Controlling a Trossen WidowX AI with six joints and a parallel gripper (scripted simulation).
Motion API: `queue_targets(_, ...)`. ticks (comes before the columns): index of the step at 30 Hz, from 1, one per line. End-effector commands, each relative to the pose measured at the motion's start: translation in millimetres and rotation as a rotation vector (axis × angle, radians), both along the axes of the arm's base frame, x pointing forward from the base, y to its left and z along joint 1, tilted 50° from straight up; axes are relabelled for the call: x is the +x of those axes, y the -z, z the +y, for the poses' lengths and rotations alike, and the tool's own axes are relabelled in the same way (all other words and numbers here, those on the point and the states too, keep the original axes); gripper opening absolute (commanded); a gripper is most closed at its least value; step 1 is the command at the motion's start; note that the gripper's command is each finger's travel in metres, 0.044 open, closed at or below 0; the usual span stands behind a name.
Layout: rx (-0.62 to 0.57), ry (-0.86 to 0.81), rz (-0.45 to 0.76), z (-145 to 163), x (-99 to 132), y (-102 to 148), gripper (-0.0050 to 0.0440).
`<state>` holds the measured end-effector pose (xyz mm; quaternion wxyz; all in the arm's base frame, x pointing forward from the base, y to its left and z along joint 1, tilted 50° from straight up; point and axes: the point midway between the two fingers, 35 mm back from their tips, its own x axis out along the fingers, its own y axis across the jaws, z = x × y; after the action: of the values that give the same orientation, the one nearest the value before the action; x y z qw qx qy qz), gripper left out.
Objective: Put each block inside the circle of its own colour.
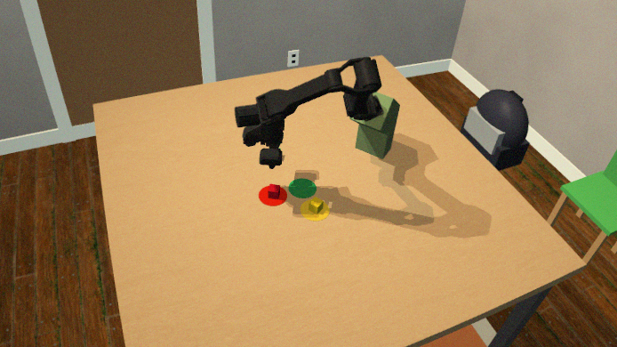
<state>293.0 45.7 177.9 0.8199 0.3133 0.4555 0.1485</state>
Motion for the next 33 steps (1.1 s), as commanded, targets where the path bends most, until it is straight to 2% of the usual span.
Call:
queue_targets(1, -0.077, -0.098, -0.058, -15.8, 4.5, 14.0, 0.0265)
queue_targets(5, -0.111, -0.136, -0.091, -21.1, 6.5, 16.6, 0.0265)
queue_targets(6, -0.158, -0.193, -0.135, -23.7, 7.0, 18.8, 0.0265)
queue_targets(20, -0.361, -0.448, -0.326, -62.7, 9.1, 51.9, 0.0265)
queue_targets(22, -0.361, -0.448, -0.326, -62.7, 9.1, 51.9, 0.0265)
queue_targets(23, -0.406, -0.505, -0.372, -65.2, 8.9, 54.0, 0.0265)
queue_targets(33, -0.537, -0.670, -0.518, -92.8, 4.6, 77.1, 0.0265)
